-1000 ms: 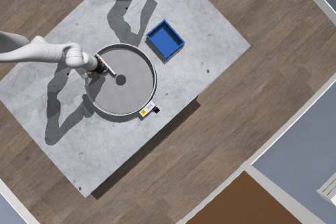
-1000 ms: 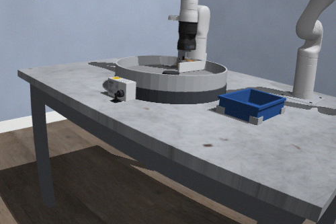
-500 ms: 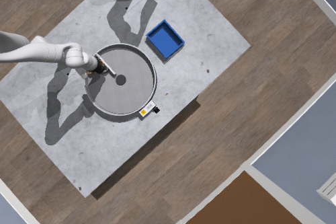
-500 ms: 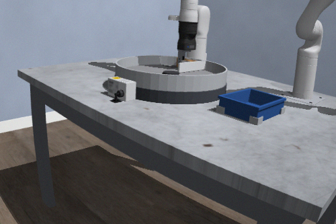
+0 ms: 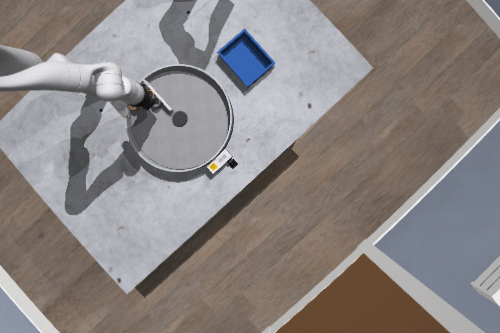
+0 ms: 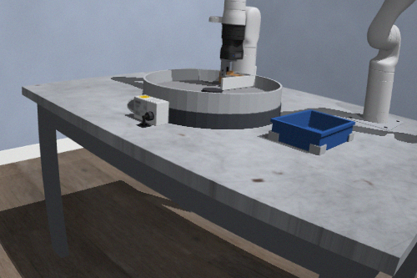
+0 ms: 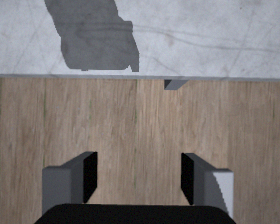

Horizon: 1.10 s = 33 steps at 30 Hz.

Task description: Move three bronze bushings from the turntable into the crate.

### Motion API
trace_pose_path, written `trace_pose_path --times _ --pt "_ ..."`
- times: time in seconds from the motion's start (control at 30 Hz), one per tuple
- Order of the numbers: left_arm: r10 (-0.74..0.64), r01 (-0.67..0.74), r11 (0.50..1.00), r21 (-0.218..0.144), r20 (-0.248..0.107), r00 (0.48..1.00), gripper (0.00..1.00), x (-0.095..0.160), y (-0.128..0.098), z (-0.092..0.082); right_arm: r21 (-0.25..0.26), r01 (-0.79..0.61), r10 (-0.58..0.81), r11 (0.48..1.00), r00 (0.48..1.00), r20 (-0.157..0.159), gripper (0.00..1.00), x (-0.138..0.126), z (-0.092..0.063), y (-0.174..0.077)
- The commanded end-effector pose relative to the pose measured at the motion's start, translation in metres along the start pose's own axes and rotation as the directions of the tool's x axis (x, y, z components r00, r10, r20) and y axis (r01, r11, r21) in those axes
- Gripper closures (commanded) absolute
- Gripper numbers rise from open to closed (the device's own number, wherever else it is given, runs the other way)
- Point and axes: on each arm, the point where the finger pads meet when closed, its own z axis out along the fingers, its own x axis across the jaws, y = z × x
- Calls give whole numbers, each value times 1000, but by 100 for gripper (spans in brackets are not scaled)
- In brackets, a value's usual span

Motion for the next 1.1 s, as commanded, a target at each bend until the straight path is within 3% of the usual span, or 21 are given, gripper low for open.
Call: trace_pose_path --times 0.0,0.47,1.07 --pt "4 -4 1000 8 -3 1000 0 3 -4 -1 -1 -8 8 1000 1000 3 100 -1 -15 -2" --pt "4 -4 1000 8 -3 1000 0 3 -4 -1 -3 -6 6 1000 1000 3 100 -1 -59 -1" --pt "4 -4 1000 8 -3 1000 0 3 -4 -1 -5 -3 3 1000 1000 4 100 0 -61 0"
